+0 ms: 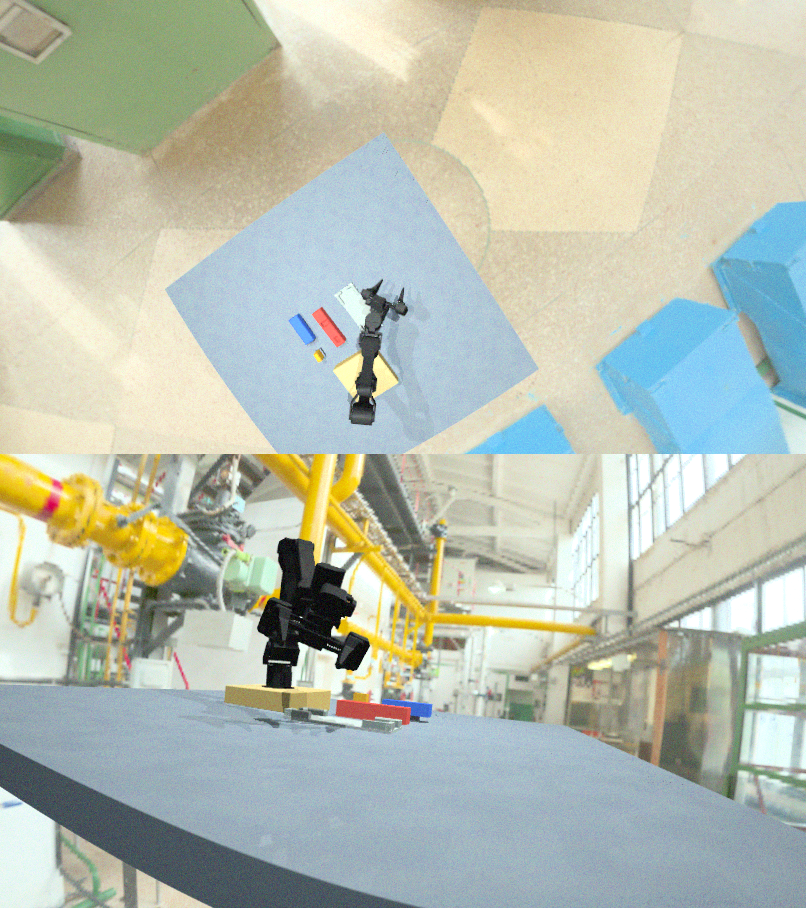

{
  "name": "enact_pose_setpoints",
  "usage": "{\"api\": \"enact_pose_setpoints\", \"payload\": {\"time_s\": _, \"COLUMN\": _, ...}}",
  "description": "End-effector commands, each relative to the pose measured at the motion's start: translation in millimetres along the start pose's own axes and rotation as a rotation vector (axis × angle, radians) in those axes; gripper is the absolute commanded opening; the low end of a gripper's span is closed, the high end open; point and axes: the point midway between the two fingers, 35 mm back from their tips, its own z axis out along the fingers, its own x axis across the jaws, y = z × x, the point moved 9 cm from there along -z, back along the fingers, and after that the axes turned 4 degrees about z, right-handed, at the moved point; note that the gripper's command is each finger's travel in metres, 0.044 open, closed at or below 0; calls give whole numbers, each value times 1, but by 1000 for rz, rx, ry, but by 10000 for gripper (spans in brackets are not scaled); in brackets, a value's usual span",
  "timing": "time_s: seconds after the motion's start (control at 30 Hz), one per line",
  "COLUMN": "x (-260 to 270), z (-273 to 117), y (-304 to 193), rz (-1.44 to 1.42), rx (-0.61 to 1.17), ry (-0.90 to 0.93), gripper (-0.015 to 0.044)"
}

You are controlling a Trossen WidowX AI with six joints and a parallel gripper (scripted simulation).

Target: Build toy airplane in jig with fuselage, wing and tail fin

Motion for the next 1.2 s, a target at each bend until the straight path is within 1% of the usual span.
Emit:
{"api": "enact_pose_setpoints", "payload": {"time_s": 0.0, "x": 53, "z": -19, "y": 8, "rz": -62, "rx": 144, "ry": 195, "gripper": 440}}
{"api": "enact_pose_setpoints", "payload": {"time_s": 0.17, "x": 101, "z": -51, "y": 8, "rz": -186, "rx": 321, "ry": 373, "gripper": 440}}
{"api": "enact_pose_setpoints", "payload": {"time_s": 0.37, "x": 139, "z": -102, "y": 5, "rz": -349, "rx": 525, "ry": 531, "gripper": 440}}
{"api": "enact_pose_setpoints", "payload": {"time_s": 0.53, "x": 157, "z": -152, "y": 1, "rz": -499, "rx": 693, "ry": 620, "gripper": 440}}
{"api": "enact_pose_setpoints", "payload": {"time_s": 0.73, "x": 162, "z": -213, "y": -1, "rz": -688, "rx": 882, "ry": 673, "gripper": 440}}
{"api": "enact_pose_setpoints", "payload": {"time_s": 1.0, "x": 162, "z": -217, "y": -3, "rz": -703, "rx": 897, "ry": 675, "gripper": 440}}
{"api": "enact_pose_setpoints", "payload": {"time_s": 1.17, "x": 173, "z": -195, "y": -45, "rz": -704, "rx": 897, "ry": 675, "gripper": 440}}
